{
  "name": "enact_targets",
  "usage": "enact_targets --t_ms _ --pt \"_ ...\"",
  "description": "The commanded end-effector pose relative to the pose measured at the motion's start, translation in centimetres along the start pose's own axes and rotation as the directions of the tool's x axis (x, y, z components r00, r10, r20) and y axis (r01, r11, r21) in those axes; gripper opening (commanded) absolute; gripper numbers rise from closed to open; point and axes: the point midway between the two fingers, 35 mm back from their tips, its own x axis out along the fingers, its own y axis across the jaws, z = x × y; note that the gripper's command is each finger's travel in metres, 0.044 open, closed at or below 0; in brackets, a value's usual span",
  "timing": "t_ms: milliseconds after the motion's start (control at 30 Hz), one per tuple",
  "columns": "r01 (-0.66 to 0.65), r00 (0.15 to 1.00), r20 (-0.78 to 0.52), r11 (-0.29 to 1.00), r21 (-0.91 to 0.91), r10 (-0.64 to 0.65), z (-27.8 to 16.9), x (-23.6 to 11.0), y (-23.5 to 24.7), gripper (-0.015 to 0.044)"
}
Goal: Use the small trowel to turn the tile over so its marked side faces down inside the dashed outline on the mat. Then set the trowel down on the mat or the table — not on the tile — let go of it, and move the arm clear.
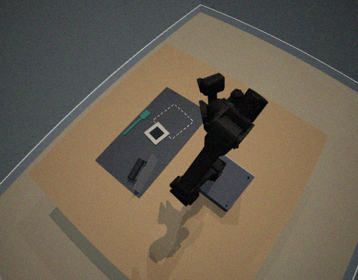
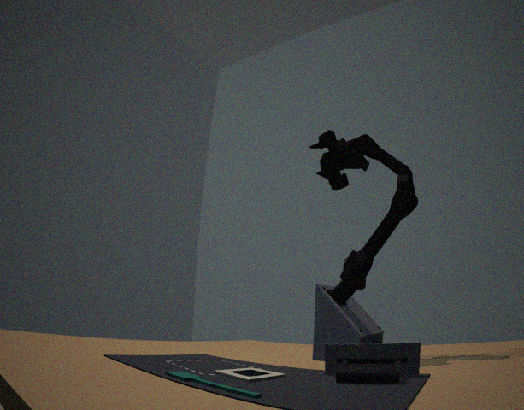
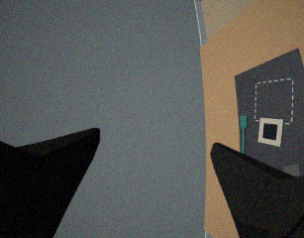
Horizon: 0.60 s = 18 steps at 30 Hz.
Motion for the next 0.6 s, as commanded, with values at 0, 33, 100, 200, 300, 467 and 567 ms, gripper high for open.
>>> enact_targets --t_ms 0,33,100,200,300,467,567 --pt "0.002 1.0 -0.001 1.0 -0.005 -0.002 0.0 0.1 0.0 0.0374" --pt "0.008 1.0 -0.004 1.0 -0.02 -0.008 -0.1 0.3 0.0 0.0347" --pt "0.03 0.999 -0.015 0.997 -0.077 -0.031 -0.5 1.2 -0.1 0.0295" --pt "0.063 0.997 -0.031 0.983 -0.17 -0.069 -1.2 2.7 -0.2 0.0216" --pt "0.09 0.993 -0.047 0.961 -0.263 -0.106 -1.9 4.1 -0.4 0.0137" --pt "0.125 0.983 -0.074 0.905 -0.406 -0.169 -3.2 6.5 -0.8 0.01" --pt "0.138 0.974 -0.089 0.862 -0.488 -0.207 -4.0 7.9 -1.2 0.01"
